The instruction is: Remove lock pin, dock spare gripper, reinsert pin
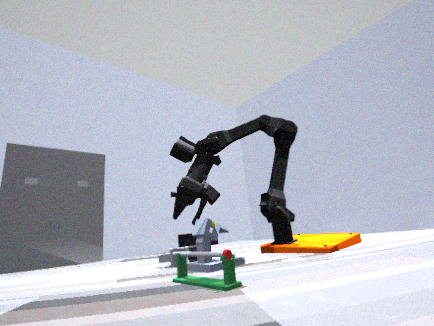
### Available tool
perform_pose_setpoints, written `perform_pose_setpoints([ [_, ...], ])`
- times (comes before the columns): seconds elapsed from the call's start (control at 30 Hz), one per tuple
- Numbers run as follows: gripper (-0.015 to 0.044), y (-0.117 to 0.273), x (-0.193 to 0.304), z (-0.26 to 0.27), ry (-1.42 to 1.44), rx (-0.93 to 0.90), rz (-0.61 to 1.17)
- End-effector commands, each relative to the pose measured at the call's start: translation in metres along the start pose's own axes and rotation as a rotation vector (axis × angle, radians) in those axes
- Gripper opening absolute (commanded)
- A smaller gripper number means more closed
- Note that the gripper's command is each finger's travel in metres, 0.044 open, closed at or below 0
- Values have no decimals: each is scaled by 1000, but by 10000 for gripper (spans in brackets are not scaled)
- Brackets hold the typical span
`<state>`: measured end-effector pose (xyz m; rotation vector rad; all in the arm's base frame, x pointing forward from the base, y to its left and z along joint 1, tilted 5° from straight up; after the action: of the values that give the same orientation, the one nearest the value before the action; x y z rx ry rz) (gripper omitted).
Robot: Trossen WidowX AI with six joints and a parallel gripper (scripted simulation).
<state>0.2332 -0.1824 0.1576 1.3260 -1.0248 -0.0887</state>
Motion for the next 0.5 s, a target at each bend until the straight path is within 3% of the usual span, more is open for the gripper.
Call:
perform_pose_setpoints([
  [0.0,440,-19,-14,2,-6,-3,-18],
  [0.47,440,-53,-37,3,-6,-3,-18],
])
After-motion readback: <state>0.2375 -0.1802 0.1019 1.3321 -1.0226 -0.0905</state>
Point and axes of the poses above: the point midway between the two fingers, 35 mm back from their tips, its own y axis back along the fingers, its own z axis across the jaws, x = y × z, the point moved 1 cm from there along y, back along the fingers, and after that the axes turned 3 degrees about -y, right-handed, at the moved point
